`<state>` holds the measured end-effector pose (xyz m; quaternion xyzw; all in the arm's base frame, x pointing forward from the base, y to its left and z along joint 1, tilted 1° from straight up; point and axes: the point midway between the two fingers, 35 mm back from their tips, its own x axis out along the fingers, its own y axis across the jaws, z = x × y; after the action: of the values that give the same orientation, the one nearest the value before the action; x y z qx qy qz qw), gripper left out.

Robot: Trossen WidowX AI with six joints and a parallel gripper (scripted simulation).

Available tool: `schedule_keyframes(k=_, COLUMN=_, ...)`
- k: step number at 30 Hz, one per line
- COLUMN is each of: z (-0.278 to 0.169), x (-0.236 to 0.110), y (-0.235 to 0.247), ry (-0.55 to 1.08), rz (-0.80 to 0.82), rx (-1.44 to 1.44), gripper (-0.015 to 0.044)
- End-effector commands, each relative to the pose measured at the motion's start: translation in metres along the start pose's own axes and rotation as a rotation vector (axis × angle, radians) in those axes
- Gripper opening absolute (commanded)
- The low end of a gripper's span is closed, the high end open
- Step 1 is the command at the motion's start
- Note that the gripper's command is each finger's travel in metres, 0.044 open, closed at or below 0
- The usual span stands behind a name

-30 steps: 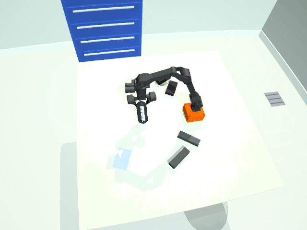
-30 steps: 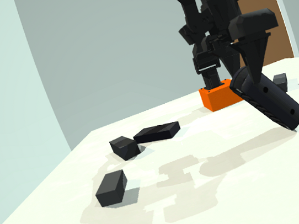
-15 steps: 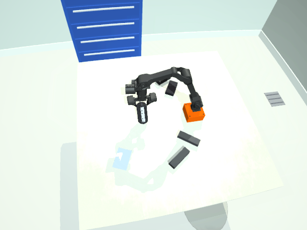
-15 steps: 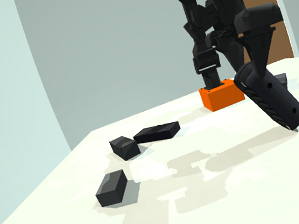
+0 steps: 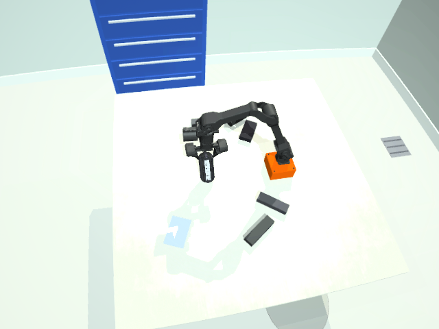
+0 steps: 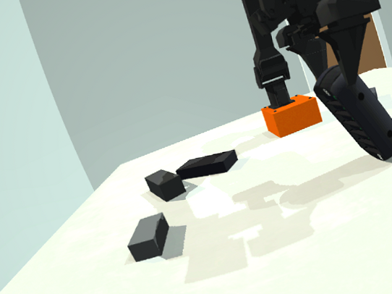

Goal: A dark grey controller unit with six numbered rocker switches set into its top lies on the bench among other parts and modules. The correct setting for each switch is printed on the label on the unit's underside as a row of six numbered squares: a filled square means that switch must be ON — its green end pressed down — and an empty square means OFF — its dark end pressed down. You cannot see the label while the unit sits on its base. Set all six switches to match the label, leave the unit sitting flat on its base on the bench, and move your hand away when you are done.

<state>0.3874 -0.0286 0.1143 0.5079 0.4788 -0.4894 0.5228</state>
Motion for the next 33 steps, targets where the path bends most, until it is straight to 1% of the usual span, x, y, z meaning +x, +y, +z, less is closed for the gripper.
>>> schedule_keyframes(k=1, z=-0.01, x=0.0, y=0.001, ry=0.016, rz=-0.001, rx=-0.007, gripper=0.0338)
schedule_keyframes(k=33, z=-0.032, x=-0.003, y=0.0, ry=0.018, rz=-0.001, rx=-0.007, gripper=0.0338)
